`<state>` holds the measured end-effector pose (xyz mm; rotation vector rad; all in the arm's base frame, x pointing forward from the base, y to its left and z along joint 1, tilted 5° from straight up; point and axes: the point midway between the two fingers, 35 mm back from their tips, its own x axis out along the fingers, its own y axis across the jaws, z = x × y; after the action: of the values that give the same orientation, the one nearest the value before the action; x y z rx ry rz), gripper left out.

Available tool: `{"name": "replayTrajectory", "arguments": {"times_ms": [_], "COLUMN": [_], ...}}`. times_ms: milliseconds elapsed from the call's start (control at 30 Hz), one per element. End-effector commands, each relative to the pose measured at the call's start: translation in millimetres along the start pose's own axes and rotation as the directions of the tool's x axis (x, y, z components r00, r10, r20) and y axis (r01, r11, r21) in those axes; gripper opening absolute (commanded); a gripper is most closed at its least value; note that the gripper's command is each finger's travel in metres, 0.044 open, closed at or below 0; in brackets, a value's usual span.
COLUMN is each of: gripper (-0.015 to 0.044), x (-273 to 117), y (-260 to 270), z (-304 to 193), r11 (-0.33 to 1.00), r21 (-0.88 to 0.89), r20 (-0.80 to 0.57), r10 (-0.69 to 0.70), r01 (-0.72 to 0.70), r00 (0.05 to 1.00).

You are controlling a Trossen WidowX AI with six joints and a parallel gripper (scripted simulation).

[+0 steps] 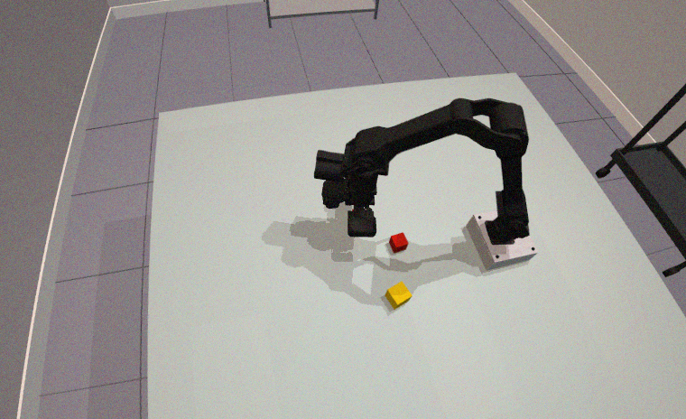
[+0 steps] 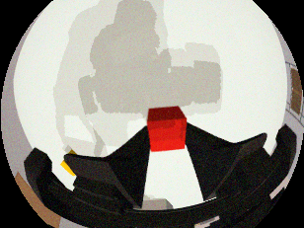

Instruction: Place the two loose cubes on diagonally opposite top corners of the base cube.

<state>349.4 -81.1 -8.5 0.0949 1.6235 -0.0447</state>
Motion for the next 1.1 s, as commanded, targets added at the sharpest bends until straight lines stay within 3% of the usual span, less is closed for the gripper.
{"name": "replayTrajectory", "arguments": {"times_ms": [0, 833, 1067], "gripper": [0.0105, 0.0105, 0.0105], "x": [-18, -97, -98], "y": [-1, 0, 5], "z": [4, 0, -1], "r11": [1.000, 1.000, 1.000], "r21": [0.004, 0.004, 0.010], "r20": [0.016, 0.016, 0.016], "r10": [-0.001, -0.001, -0.001], "r01": [0.001, 0.001, 0.001], "r00": [1.000, 1.000, 1.000]}}
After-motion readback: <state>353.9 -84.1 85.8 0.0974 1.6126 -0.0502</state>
